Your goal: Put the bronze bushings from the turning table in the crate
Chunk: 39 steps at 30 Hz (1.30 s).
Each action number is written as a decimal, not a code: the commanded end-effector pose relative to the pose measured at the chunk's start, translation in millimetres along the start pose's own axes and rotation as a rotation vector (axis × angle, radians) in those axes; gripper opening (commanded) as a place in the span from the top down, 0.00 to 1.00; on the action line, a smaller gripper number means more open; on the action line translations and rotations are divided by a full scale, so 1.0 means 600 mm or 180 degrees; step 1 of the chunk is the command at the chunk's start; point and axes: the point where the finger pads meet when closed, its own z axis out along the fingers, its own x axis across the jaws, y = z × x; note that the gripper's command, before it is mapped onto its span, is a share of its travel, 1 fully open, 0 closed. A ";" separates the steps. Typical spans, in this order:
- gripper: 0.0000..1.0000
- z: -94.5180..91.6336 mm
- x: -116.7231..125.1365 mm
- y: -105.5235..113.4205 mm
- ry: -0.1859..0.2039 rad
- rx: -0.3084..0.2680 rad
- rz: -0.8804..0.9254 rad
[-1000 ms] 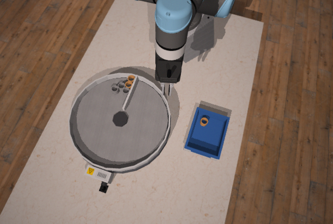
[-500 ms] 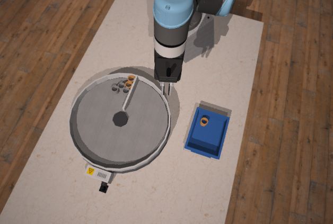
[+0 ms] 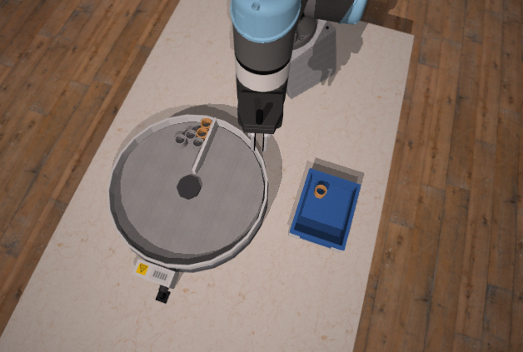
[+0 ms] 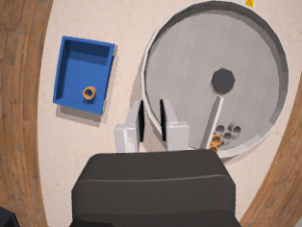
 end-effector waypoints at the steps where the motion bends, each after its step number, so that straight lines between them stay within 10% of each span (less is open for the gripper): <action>1: 0.60 -0.001 0.000 -0.001 -0.0007 0.0000 -0.0003; 39: 0.60 0.064 0.042 0.051 -0.0013 -0.0010 0.1519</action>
